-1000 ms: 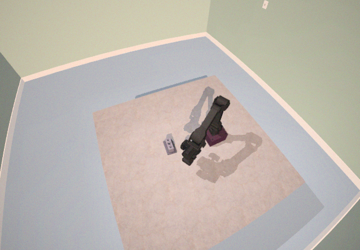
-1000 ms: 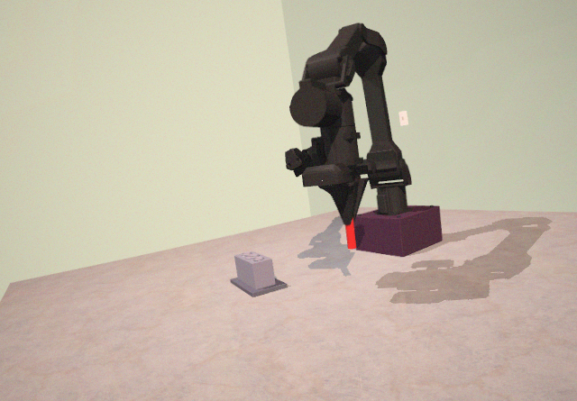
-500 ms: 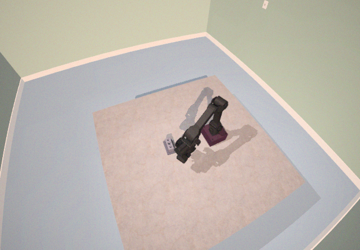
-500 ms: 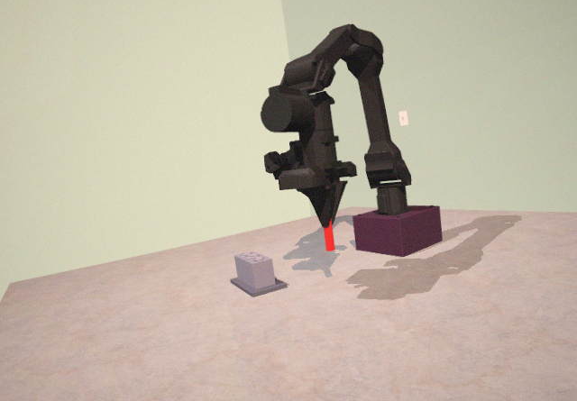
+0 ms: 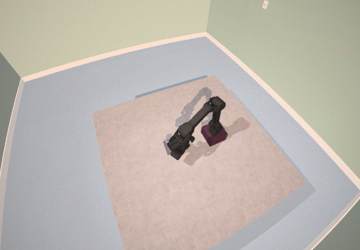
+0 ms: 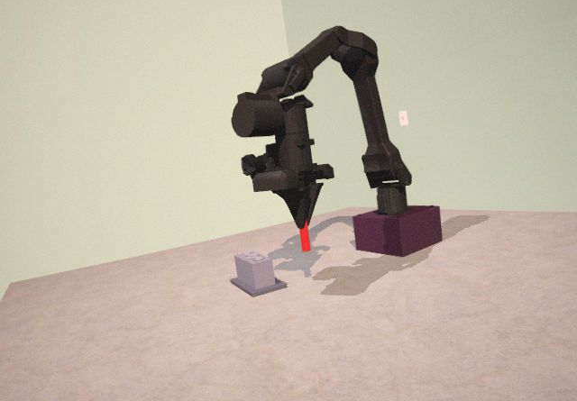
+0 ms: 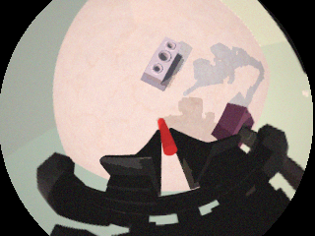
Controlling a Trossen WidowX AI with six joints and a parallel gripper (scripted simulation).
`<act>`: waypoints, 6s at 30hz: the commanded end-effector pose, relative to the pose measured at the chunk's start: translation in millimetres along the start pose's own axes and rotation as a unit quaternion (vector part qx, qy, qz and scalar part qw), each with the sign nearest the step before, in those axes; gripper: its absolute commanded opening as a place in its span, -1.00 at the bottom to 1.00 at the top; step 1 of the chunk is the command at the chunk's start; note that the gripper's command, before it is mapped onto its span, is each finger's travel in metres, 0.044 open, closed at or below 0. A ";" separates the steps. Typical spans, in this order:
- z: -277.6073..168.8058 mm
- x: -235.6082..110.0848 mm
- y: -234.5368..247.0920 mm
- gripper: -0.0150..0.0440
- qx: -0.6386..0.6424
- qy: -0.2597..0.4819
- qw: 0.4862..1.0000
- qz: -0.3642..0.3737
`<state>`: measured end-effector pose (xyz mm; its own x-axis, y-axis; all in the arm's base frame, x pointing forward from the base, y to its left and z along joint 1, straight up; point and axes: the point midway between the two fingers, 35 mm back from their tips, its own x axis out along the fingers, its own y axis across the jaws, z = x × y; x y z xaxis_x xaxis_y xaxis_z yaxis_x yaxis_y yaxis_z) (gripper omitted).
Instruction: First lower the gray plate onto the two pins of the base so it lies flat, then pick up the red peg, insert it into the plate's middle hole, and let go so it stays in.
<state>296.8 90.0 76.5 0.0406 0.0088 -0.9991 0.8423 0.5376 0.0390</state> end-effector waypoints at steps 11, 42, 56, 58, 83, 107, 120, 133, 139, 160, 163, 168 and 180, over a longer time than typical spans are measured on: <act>40.5 1.3 -1.4 -0.49 -0.002 0.001 1.000 -0.004; 129.4 1.6 -21.4 -0.49 -0.003 -0.004 1.000 -0.007; 131.5 1.6 -19.8 -0.49 -0.003 -0.004 1.000 -0.007; 131.5 1.6 -19.8 -0.49 -0.003 -0.004 1.000 -0.007; 130.7 18.9 -20.7 -0.49 -0.003 -0.004 1.000 -0.007; 130.7 18.5 -20.1 -0.49 0.000 -0.005 1.000 -0.005; 130.4 19.1 -20.1 -0.49 -0.001 -0.005 1.000 -0.005; 130.4 19.1 -20.1 0.02 -0.001 -0.005 1.000 -0.005; 130.4 19.1 -20.1 0.02 -0.001 -0.005 1.000 -0.005; 131.0 3.5 -19.0 0.02 -0.003 -0.004 1.000 -0.007; 131.1 1.0 -18.8 0.02 -0.003 -0.004 1.000 -0.007; 131.2 -3.2 -18.5 0.02 -0.003 -0.004 1.000 -0.007; 131.6 -13.4 -17.8 0.02 -0.003 -0.004 1.000 -0.007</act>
<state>352.2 -30.7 88.7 0.0342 -0.0048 -0.9994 0.8415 0.5396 0.0263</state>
